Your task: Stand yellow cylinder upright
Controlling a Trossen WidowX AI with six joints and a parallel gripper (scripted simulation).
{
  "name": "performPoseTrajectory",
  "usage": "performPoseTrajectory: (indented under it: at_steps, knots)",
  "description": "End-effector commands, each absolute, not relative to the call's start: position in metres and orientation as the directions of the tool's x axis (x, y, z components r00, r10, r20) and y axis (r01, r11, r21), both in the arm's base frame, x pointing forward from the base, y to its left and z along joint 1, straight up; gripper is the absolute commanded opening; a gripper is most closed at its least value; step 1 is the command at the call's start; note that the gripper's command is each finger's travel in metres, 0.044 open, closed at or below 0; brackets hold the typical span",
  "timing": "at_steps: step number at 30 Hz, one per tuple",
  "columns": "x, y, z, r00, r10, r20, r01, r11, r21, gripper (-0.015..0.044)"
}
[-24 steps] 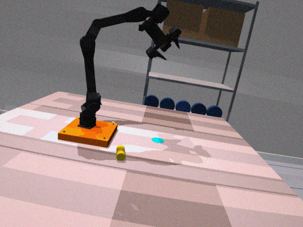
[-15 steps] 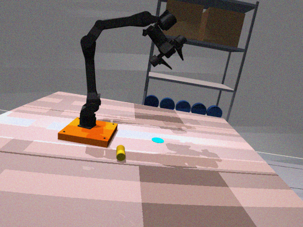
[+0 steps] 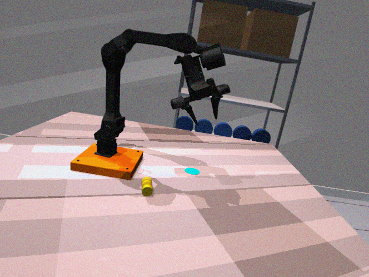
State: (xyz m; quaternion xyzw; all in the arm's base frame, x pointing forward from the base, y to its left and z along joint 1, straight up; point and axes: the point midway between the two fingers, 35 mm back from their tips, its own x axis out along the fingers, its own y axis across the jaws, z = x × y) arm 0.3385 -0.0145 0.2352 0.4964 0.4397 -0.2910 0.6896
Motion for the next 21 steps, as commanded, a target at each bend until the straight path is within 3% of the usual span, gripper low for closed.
performPoseTrajectory:
  at_steps: [1,13,21]
  knots:
    - [0.323,-0.052,0.211,0.358,-0.016,-0.934,0.876,0.351,0.330,0.0309]
    - [0.233,-0.152,0.139,0.034,-0.028,-0.999,0.931,0.364,0.021,0.0309]
    - [0.232,-0.159,0.101,0.017,-0.021,-1.000,0.931,0.365,0.008,0.0309]
